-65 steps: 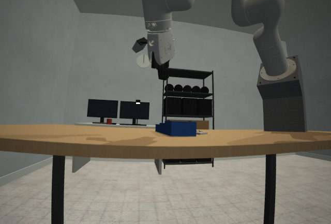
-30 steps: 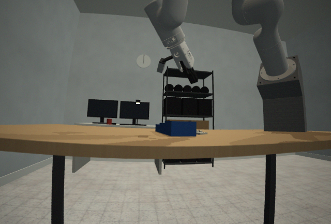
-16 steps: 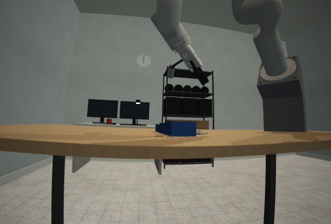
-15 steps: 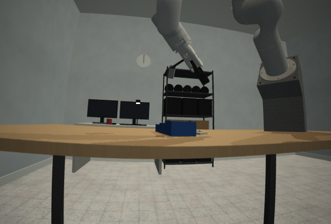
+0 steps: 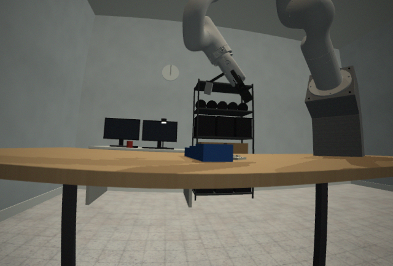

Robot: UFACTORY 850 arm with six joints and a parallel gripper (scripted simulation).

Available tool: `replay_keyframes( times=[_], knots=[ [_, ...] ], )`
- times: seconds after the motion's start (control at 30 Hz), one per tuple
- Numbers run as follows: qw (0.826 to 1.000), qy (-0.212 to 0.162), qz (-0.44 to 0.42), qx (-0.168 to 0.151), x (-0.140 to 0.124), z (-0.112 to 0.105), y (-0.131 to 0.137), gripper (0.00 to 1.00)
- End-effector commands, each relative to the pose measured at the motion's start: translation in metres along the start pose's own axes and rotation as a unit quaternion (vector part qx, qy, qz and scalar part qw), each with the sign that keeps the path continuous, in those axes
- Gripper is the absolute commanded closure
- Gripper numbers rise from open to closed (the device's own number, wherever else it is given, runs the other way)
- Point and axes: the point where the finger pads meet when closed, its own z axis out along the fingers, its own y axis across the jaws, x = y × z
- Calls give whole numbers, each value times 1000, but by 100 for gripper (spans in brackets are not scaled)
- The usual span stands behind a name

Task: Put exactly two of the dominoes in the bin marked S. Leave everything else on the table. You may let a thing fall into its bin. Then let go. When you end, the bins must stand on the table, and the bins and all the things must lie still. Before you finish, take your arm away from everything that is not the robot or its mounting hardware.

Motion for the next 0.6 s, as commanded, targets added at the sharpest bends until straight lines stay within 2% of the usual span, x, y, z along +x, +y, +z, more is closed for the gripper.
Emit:
replay_keyframes(
  times=[0.0,0.07,0.1,0.3,0.5,0.57],
  knots=[
    [997,31,-41,60,3,2,3,93],
    [997,31,-41,60,3,2,3,93],
    [994,49,-57,78,6,2,4,93],
    [986,101,-92,100,15,0,12,93],
    [973,161,-125,107,27,-4,24,93],
    [968,187,-137,98,35,-8,36,93]
  ],
)
